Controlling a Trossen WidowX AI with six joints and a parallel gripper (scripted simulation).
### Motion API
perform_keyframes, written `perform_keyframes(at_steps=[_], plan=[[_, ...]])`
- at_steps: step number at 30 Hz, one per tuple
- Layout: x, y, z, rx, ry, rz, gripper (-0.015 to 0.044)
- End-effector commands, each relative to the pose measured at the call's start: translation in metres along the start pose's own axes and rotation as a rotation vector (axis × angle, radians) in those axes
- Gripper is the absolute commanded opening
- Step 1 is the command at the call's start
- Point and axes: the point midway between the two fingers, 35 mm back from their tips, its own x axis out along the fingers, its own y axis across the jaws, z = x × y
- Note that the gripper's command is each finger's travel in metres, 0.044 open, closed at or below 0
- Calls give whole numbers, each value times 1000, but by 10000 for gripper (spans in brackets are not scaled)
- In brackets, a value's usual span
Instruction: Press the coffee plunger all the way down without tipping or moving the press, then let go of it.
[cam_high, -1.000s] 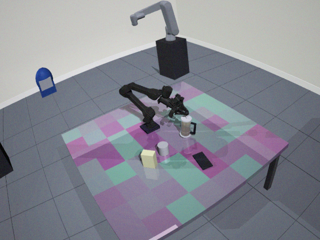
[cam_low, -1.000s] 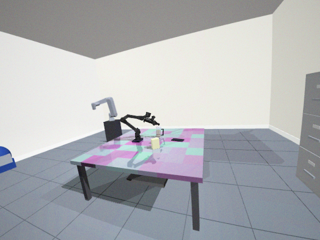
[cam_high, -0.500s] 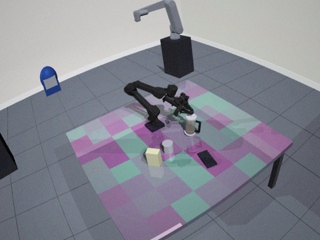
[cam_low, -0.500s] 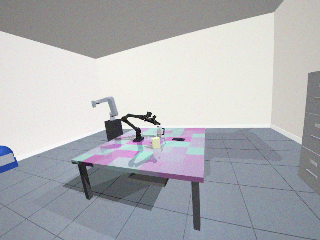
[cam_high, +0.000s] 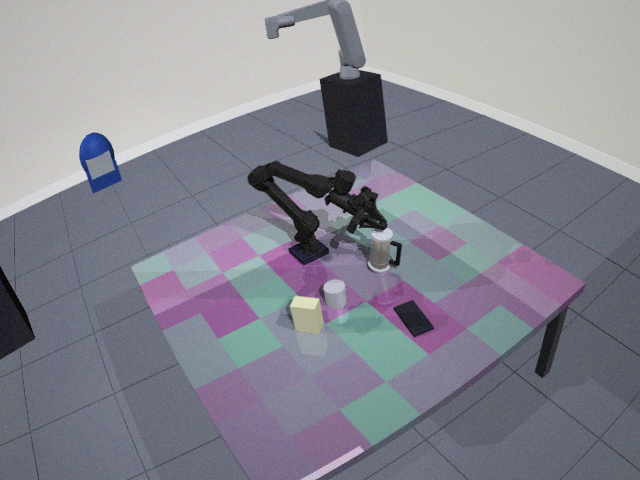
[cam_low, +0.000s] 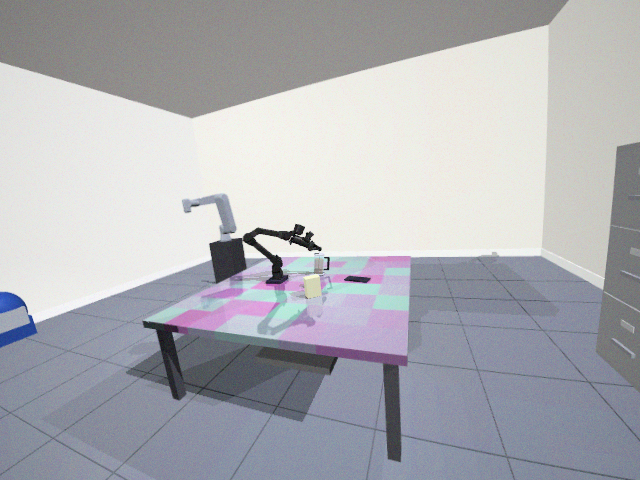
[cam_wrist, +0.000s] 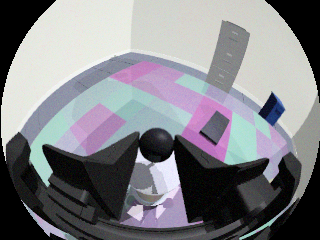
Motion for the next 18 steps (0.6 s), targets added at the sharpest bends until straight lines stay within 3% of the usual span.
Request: perform_keyframes(at_steps=[1, 18], plan=[[4, 0, -6, -8, 27, 1, 124], [4, 0, -5, -8, 27, 0, 124]])
